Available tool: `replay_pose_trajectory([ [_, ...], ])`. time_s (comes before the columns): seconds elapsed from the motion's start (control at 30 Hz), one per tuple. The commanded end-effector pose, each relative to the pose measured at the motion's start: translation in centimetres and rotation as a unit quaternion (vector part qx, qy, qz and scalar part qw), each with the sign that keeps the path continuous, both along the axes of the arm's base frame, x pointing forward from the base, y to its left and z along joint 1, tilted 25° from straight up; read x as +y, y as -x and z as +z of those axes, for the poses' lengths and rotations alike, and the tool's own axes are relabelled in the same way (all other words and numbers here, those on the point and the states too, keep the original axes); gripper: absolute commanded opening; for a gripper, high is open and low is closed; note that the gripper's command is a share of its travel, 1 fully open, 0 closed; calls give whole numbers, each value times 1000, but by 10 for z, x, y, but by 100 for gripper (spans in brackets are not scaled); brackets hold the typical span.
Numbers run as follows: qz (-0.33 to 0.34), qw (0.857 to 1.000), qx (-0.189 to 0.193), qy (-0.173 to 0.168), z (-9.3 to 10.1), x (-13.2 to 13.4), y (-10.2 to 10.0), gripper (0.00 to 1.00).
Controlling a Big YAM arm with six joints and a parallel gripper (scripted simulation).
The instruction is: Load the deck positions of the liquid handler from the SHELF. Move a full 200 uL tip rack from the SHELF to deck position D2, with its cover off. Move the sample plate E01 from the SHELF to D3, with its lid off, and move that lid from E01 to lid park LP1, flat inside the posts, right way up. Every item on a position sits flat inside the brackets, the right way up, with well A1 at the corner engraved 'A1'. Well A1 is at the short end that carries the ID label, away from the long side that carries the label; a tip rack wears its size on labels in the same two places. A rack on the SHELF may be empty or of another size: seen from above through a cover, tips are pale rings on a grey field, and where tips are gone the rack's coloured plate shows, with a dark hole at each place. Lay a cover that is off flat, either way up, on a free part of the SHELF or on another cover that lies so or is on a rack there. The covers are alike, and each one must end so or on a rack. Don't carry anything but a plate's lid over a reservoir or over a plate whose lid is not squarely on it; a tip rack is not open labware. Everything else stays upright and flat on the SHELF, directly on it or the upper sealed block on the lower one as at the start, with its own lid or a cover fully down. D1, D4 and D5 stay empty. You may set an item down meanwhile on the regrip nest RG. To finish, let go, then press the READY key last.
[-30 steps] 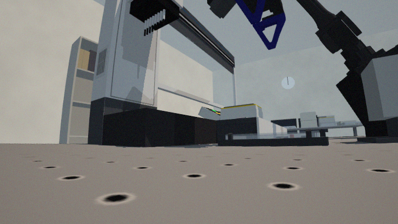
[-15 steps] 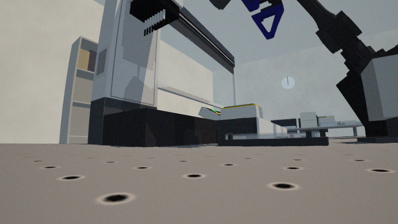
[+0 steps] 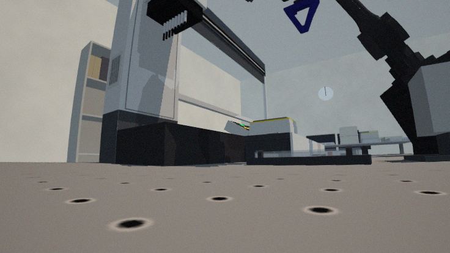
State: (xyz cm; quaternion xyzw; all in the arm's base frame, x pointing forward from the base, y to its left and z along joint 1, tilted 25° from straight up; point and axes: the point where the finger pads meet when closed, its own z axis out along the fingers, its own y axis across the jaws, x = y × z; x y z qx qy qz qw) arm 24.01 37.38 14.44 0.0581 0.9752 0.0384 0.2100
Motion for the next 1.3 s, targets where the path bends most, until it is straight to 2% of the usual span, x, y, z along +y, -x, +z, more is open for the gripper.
replay_pose_trajectory([
  [0.0, -2, 1000, -12, -22, 25, 19, -4, 100],
  [0.1, 1, 999, -17, -35, 42, 19, 2, 100],
  [0.37, 1, 999, -15, -31, 50, 18, 7, 100],
  [0.47, 1, 999, -17, -36, 59, 17, 10, 100],
  [0.53, 1, 999, -17, -36, 59, 17, 10, 100],
  [0.57, -3, 1000, -13, -26, 51, 16, 7, 100],
  [0.67, 1, 999, -17, -36, 65, 17, 13, 100],
  [0.9, 1, 999, -14, -31, 71, 16, 18, 100],
  [1.0, 1, 999, -17, -37, 81, 15, 20, 100],
  [1.1, 0, 999, -17, -37, 82, 14, 20, 100],
  [1.13, -6, 1000, -11, -24, 67, 16, 14, 100],
  [1.17, -5, 1000, -11, -25, 67, 16, 14, 100],
  [1.2, -8, 999, -11, -29, 72, 12, 27, 100],
  [1.23, -17, 999, -8, -29, 67, 5, 34, 100],
  [1.27, -26, 999, -7, -33, 67, 5, 34, 100],
])
